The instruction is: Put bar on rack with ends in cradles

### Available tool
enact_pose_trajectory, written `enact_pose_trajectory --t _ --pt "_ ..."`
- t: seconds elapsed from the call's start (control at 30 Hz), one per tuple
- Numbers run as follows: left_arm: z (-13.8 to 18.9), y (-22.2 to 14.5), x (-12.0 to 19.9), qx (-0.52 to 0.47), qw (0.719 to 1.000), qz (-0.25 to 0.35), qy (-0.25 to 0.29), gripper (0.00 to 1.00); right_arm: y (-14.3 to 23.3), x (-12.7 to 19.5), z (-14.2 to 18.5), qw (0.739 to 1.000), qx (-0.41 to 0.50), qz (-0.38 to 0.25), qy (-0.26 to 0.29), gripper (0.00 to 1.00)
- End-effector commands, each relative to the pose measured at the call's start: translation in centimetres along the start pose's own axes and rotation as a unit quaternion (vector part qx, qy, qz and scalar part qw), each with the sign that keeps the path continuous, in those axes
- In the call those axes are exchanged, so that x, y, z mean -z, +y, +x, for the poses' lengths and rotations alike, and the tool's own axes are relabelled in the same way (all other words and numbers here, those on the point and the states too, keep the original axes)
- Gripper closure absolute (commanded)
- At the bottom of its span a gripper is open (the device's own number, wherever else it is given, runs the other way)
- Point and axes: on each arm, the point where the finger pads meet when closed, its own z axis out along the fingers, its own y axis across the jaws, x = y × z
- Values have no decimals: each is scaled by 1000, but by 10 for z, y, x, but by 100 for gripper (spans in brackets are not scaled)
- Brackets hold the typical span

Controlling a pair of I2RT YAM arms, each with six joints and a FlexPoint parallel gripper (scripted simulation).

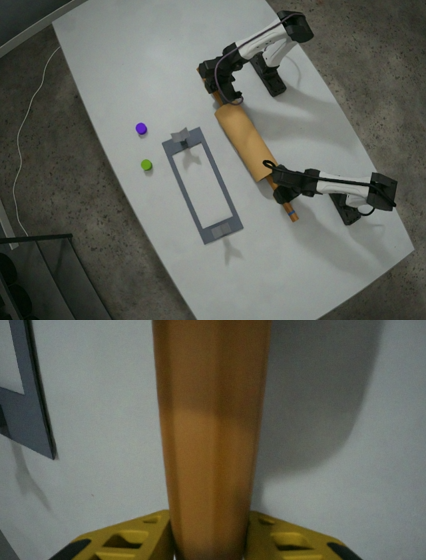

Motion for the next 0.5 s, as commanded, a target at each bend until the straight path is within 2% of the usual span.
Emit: enact_pose_trajectory --t 0.0,0.47 --pt "-3 11 11 -1 1000 -27 -8 81 -12 9 2 1000 -3 29 4 82" --pt "1 34 34 0 999 -48 -9 81 -35 33 -1 999 -1 51 7 82"
